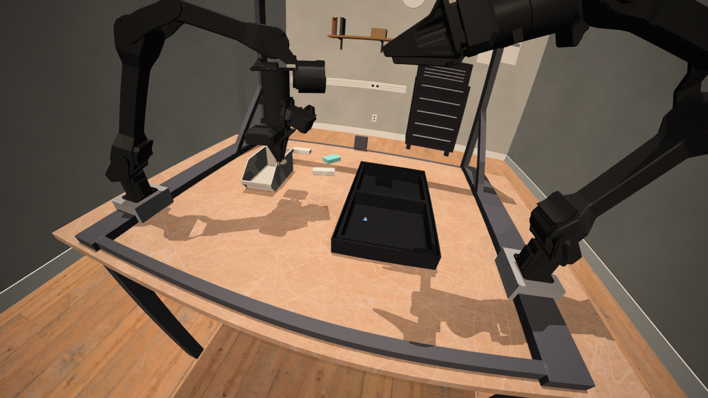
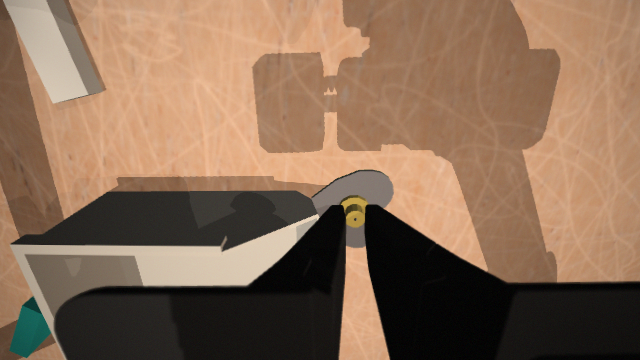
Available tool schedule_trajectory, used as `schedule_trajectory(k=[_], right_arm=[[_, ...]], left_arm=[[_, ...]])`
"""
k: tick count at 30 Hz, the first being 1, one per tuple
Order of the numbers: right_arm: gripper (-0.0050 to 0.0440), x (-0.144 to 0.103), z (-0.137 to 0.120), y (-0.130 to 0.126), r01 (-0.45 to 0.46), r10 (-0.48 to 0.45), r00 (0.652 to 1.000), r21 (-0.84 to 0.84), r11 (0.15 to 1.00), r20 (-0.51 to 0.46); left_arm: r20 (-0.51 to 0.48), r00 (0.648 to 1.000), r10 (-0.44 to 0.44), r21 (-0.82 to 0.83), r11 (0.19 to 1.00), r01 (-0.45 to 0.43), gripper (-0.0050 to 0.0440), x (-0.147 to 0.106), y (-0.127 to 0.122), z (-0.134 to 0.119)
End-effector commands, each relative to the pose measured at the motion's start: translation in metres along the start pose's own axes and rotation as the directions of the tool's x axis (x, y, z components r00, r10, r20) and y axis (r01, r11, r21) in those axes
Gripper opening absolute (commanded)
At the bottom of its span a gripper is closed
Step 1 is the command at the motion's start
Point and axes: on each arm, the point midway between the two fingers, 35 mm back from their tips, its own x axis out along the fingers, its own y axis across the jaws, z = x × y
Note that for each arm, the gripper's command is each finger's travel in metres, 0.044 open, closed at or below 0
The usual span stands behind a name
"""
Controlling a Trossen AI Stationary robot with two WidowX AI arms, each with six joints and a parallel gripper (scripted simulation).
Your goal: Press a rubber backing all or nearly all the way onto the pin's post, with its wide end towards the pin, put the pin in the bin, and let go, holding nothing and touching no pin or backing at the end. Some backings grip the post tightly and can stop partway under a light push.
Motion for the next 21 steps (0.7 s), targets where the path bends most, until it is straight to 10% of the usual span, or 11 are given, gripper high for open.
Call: schedule_trajectory(k=[1,14,21], right_arm=[[-0.005,-0.01,-0.017,0.02,-0.01,0.01,0.999,0.007,1.0,0.036],[-0.005,-0.003,-0.083,0.098,-0.007,0.007,1.0,0.007,1.0,0.018],[-0.005,-0.005,-0.085,0.104,-0.013,0.013,1.0,0.007,1.0,0.026]], left_arm=[[-0.103,0.995,-0.016,0.004,1.0,0.017,0.044,-0.008,0.0,-0.005],[-0.433,0.898,-0.074,-0.021,0.997,0.072,0.044,-0.046,-0.007,-0.045],[-0.433,0.898,-0.076,-0.018,0.997,0.076,0.044,-0.036,-0.011,-0.045]])
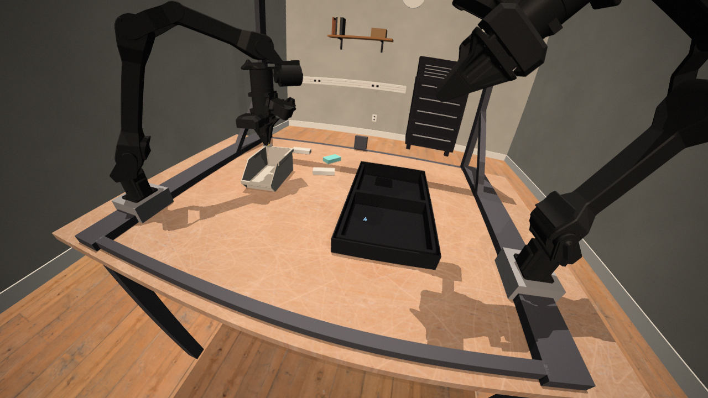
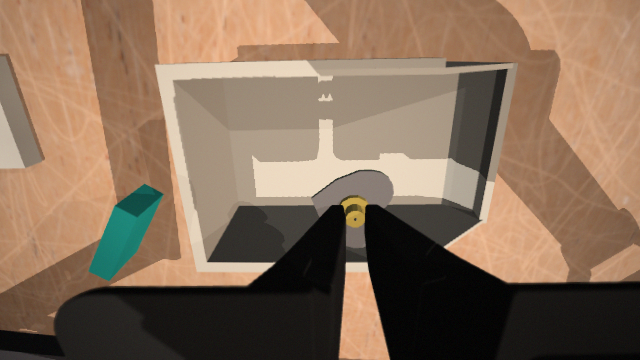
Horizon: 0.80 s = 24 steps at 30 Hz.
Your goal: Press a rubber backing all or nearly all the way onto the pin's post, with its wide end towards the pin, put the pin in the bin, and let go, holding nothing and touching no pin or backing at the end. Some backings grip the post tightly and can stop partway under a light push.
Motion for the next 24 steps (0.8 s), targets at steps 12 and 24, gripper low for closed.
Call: schedule_trajectory(k=[12,24], right_arm=[[-0.005,0.0,0.001,0.003,-0.01,0.01,1.0,0.004,1.0,0.016],[-0.005,-0.003,0.001,0.003,-0.017,0.016,1.0,0.004,1.0,0.021]], left_arm=[[0.132,0.987,-0.09,0.11,0.991,0.076,0.044,0.085,-0.066,0.07],[0.332,0.927,-0.176,0.154,0.979,0.13,0.044,0.11,-0.124,0.12]])
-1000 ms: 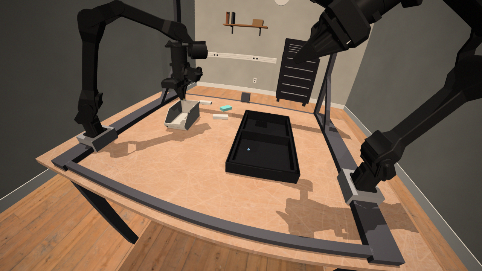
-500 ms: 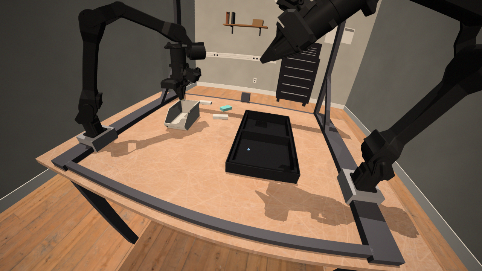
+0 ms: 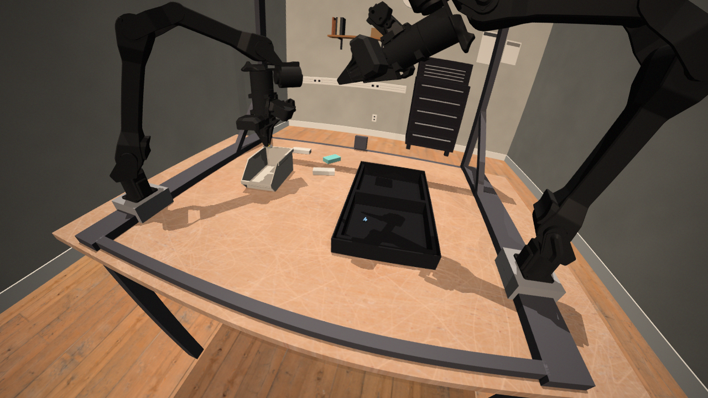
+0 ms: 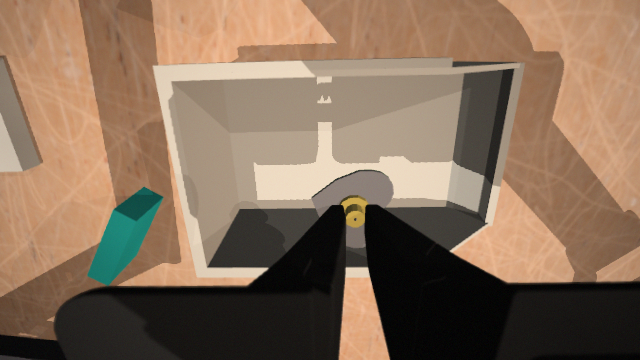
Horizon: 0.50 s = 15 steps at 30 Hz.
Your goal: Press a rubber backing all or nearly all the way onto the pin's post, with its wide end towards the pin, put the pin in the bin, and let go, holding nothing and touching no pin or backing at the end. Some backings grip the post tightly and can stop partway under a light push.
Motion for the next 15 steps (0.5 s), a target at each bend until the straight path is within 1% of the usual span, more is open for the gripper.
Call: schedule_trajectory(k=[1,2,3,6,9,10,15], right_arm=[[-0.005,-0.007,0.001,0.002,-0.015,0.015,1.0,0.0,1.0,0.018],[-0.005,-0.007,0.001,0.002,-0.015,0.015,1.0,0.0,1.0,0.018],[-0.005,-0.001,-0.001,0.001,-0.004,0.004,1.0,0.0,1.0,0.006],[-0.005,-0.001,-0.001,0.001,-0.004,0.004,1.0,0.0,1.0,0.006],[-0.005,0.006,-0.001,0.001,0.0,0.0,1.0,-0.001,1.0,0.001],[-0.005,0.007,-0.001,0.001,0.0,0.0,1.0,-0.001,1.0,0.001],[-0.005,0.016,-0.002,0.001,0.0,0.0,1.0,-0.001,1.0,0.001]], left_arm=[[0.033,0.999,0.003,0.0,1.0,-0.003,0.044,0.004,-0.002,0.008],[0.033,0.999,0.003,0.001,1.0,-0.003,0.044,0.004,-0.002,0.008],[0.03,1.0,0.004,0.001,1.0,-0.004,0.044,0.005,-0.002,0.007],[0.03,1.0,0.001,0.0,1.0,-0.001,0.044,0.005,-0.002,0.007],[0.03,1.0,0.001,0.0,1.0,-0.001,0.044,0.005,-0.002,0.007],[0.042,0.999,0.001,0.001,1.0,-0.001,0.044,0.0,-0.002,0.011],[0.042,0.999,0.001,0.001,1.0,-0.001,0.044,0.0,-0.002,0.011]])
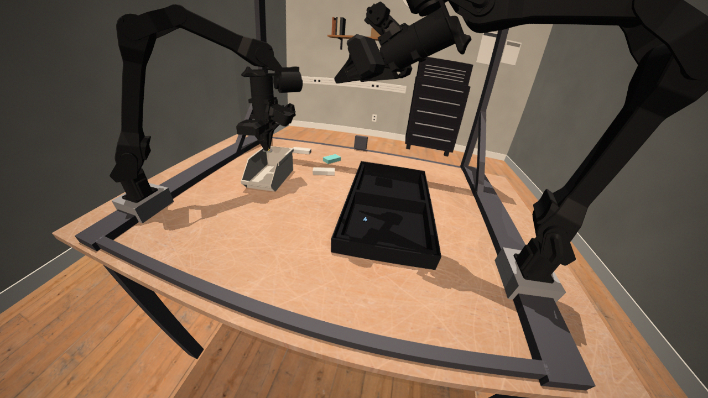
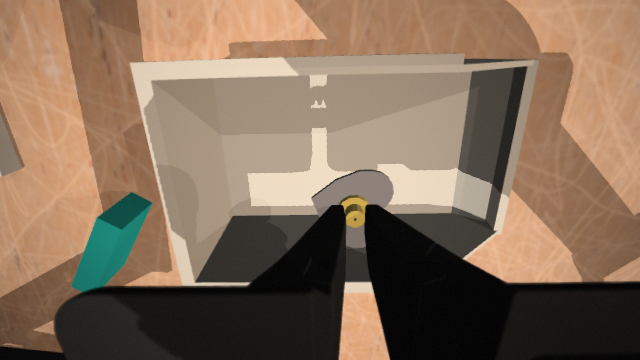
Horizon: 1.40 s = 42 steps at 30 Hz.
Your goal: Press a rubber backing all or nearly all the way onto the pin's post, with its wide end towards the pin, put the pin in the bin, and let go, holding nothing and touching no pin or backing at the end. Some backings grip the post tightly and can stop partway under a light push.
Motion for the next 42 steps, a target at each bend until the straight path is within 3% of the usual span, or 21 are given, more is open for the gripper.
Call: schedule_trajectory(k=[1,22,42], right_arm=[[-0.005,0.006,-0.001,0.001,-0.003,0.003,1.0,-0.001,1.0,0.005],[-0.005,0.049,-0.002,0.001,-0.003,0.003,1.0,-0.001,1.0,0.005],[-0.005,0.062,0.0,0.003,-0.011,0.011,1.0,-0.001,1.0,0.014]], left_arm=[[0.021,1.0,-0.001,-0.001,1.0,0.001,0.044,-0.005,0.0,0.006],[0.021,1.0,-0.001,-0.001,1.0,0.001,0.044,-0.005,0.0,0.006],[0.021,1.0,-0.001,-0.001,1.0,0.001,0.044,-0.005,0.0,0.006]])
